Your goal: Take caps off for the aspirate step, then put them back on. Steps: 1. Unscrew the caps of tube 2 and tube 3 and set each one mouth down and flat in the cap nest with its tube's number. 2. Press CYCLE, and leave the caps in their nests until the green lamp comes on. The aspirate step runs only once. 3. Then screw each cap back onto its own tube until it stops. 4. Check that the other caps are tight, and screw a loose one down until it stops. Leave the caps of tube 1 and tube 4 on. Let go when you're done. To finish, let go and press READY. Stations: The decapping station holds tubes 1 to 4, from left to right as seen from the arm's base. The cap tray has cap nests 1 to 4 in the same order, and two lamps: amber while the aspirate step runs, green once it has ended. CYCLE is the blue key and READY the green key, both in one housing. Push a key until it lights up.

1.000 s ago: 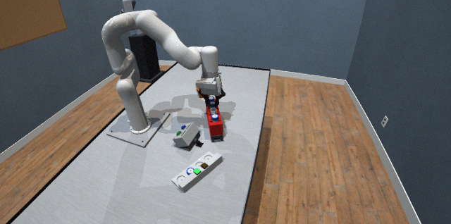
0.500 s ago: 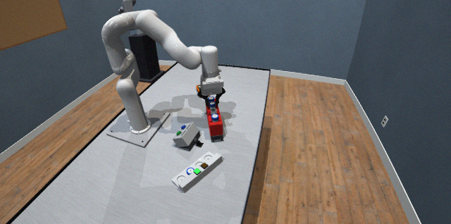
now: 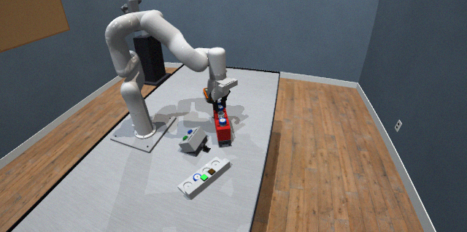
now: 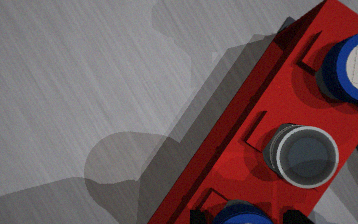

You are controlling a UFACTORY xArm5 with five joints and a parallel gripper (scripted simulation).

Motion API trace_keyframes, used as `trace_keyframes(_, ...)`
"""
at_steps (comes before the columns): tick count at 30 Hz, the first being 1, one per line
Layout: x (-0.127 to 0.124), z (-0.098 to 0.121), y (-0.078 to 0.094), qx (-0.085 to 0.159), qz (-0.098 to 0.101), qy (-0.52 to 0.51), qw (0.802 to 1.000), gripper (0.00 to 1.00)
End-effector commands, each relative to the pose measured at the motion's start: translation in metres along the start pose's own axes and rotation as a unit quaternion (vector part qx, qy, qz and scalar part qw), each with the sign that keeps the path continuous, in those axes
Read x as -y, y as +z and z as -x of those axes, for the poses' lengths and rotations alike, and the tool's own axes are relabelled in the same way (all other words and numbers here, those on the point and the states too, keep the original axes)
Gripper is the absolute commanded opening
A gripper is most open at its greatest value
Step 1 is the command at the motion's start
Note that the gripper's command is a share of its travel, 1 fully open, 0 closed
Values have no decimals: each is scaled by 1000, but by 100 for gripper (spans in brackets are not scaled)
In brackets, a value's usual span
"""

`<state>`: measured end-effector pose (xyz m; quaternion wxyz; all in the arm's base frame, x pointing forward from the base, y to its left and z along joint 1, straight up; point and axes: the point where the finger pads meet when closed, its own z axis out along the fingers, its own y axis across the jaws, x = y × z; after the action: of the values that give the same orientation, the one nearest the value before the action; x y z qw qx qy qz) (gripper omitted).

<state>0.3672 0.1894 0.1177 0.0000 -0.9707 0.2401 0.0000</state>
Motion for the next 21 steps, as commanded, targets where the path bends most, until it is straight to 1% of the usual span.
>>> trace_keyframes(1, 1, -1, -1, -1, -2, -65, 998, 46)
trace_keyframes(3, 1, -1, -1, -1, -2, -94, 996, 46)
trace_keyframes(7, 1, -1, -1, -1, -2, -94, 996, 46)
trace_keyframes(8, 1, -1, -1, -1, -2, -94, 996, 0)
trace_keyframes(21, 1, -1, -1, -1, -2, -94, 996, 0)
